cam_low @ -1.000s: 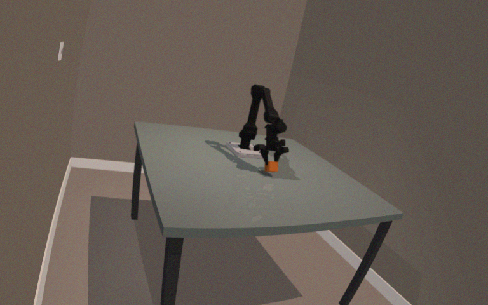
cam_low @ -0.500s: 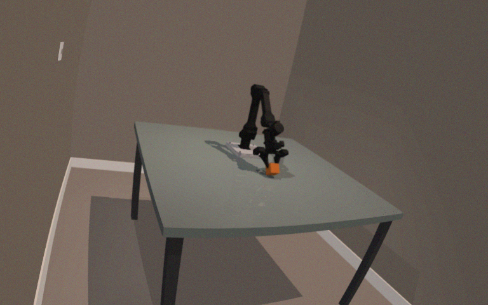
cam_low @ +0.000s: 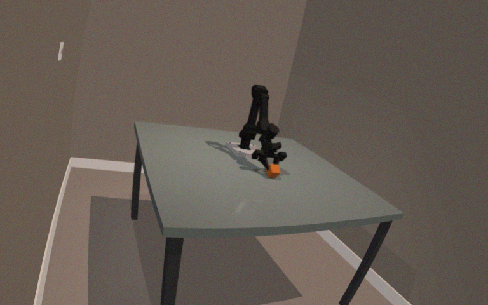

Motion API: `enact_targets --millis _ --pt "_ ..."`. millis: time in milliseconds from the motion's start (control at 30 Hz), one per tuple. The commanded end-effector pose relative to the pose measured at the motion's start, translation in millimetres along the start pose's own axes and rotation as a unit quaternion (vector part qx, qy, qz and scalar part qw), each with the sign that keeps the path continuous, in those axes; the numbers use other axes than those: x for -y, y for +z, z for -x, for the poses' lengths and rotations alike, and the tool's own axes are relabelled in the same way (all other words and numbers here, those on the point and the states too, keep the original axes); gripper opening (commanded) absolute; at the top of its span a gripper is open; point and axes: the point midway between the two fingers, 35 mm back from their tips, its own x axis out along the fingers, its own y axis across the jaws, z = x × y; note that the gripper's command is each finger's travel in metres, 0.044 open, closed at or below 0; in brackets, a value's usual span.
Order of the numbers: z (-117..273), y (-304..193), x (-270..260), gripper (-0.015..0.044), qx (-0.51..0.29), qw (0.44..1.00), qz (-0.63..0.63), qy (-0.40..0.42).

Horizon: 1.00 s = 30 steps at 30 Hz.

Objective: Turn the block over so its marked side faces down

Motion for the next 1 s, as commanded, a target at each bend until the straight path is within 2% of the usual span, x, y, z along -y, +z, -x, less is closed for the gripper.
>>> enact_targets --millis 0,400,833,967 --pt "0.8 -8.4 -0.8 0.0000 0.017 1.000 0.002 0.003" --pt "11.2 -10.7 -0.8 0.0000 0.083 0.997 0.002 0.003" --pt "11.4 -10.5 -0.8 0.0000 0.084 0.996 0.002 0.003" --pt "11.4 -10.5 -0.8 0.0105 0.084 0.996 0.002 0.003"
